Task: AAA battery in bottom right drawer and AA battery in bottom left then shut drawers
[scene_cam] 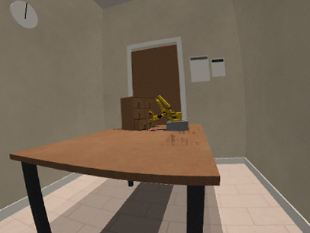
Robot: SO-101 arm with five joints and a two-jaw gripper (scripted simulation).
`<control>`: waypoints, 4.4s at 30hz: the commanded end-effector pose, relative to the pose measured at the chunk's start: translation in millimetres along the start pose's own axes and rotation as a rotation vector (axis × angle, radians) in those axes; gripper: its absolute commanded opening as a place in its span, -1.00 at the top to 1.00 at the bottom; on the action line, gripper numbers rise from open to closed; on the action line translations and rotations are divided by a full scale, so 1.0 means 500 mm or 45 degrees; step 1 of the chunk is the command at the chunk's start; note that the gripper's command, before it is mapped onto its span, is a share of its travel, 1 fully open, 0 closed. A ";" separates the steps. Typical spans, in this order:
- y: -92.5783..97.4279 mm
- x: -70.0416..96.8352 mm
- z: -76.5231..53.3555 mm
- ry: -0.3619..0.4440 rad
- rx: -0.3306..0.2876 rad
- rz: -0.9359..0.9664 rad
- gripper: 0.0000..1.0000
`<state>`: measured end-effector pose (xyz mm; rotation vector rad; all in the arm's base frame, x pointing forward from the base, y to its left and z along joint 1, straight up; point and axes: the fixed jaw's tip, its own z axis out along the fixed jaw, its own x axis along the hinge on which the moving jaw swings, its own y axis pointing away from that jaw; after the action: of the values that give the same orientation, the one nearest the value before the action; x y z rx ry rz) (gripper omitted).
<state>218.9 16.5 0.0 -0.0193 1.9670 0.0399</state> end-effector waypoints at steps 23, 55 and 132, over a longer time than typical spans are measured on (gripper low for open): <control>-0.006 0.000 0.001 -0.009 0.015 -0.003 0.57; -0.019 0.005 0.033 -0.031 0.047 0.007 0.57; -0.041 0.017 0.077 -0.063 0.096 0.022 0.57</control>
<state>251.3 -0.1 -22.5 0.0458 1.9216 -0.0094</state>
